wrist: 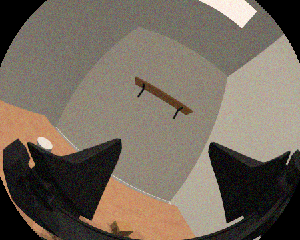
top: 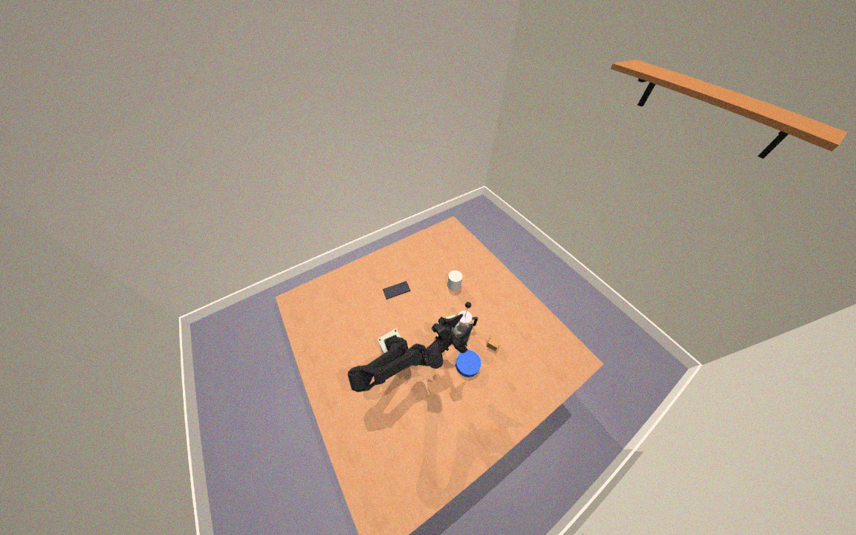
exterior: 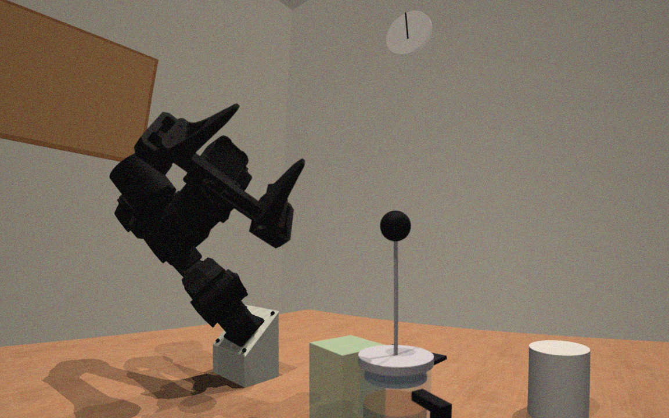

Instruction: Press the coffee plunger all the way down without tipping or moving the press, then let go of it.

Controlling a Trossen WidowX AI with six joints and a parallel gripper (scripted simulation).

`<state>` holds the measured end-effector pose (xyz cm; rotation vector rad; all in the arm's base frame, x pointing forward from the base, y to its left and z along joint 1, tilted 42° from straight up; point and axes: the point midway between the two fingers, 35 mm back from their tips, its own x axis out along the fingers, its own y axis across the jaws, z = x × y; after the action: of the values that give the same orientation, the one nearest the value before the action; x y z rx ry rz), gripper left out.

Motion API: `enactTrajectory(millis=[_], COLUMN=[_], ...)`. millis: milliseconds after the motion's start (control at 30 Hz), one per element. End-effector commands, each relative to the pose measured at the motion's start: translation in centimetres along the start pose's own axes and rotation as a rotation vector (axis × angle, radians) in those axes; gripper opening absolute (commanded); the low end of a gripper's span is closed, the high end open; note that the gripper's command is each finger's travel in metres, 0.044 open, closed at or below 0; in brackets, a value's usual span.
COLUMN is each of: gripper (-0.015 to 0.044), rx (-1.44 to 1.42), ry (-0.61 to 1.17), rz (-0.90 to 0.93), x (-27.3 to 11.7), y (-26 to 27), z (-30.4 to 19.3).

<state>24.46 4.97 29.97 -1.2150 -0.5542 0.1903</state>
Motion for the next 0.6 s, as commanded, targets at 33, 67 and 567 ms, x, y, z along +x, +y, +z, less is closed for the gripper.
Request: enactTrajectory(millis=[33,67,567], gripper=[0.0440,0.0440,0.0440], rx=[0.048,0.097,0.685], ry=[0.026,0.047,0.898], rz=[0.009,0.021,0.154], x=[0.5,0.9,7.0], y=[0.1,0.4,8.8], z=[-0.3,-0.5,-0.8])
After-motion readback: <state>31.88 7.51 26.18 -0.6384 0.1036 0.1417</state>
